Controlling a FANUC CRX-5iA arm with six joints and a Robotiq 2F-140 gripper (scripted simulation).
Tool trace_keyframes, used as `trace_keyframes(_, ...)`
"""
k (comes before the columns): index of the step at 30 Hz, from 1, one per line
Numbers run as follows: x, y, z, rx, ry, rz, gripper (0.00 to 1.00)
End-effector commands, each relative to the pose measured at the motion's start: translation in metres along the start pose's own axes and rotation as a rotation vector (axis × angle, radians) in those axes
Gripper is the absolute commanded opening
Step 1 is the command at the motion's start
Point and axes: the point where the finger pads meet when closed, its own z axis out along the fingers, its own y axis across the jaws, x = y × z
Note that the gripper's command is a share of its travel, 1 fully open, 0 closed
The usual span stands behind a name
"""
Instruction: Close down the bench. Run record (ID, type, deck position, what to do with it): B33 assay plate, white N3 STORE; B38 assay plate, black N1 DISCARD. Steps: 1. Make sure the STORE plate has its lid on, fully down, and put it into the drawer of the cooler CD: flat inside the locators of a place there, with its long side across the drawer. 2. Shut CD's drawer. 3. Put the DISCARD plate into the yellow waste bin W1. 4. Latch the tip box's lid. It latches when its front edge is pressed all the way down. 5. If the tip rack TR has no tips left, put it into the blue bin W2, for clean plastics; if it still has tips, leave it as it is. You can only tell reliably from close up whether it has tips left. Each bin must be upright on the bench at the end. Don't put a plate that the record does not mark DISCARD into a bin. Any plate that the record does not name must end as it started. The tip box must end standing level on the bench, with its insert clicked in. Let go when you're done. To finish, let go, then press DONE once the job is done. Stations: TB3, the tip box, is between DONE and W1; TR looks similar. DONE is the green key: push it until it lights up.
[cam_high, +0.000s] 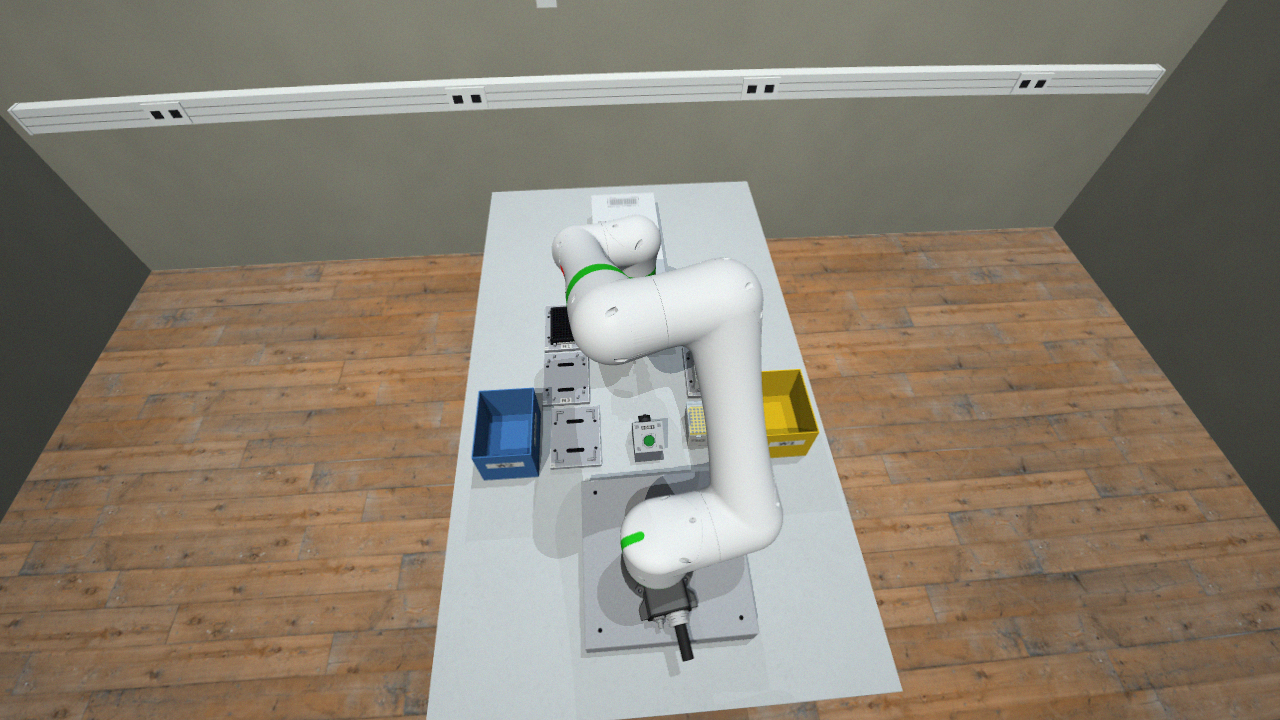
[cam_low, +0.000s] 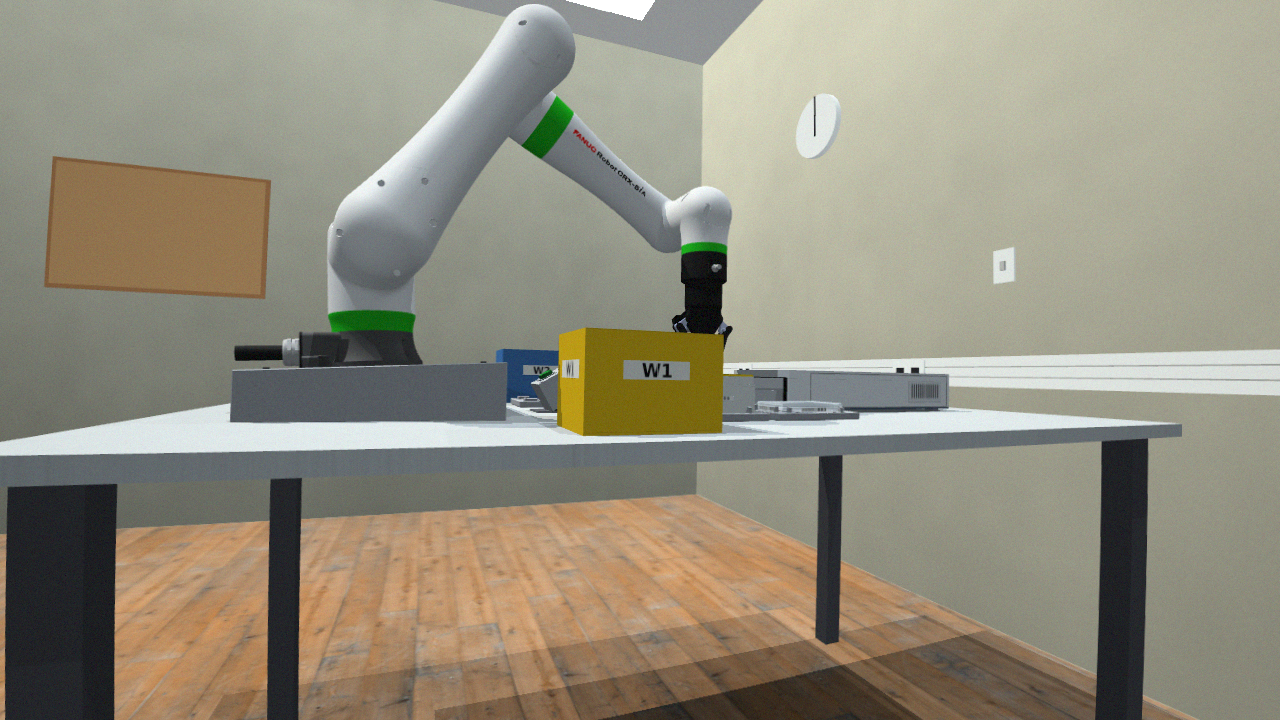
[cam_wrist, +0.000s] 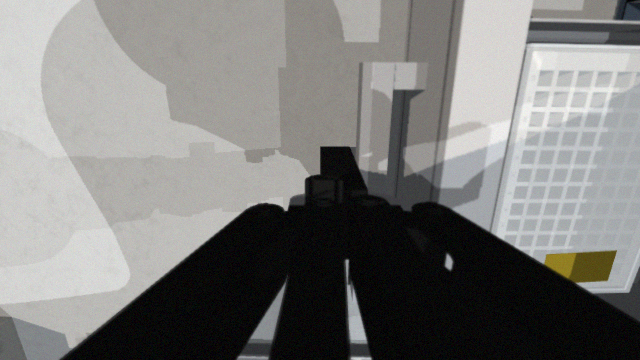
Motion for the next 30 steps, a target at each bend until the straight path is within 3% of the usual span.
trace_keyframes(1, 0.0, 0.007, -0.001, -0.002, 0.0, 0.0, 0.1)
trace_keyframes(30, 0.0, 0.039, -0.001, -0.002, 0.0, 0.0, 0.1)
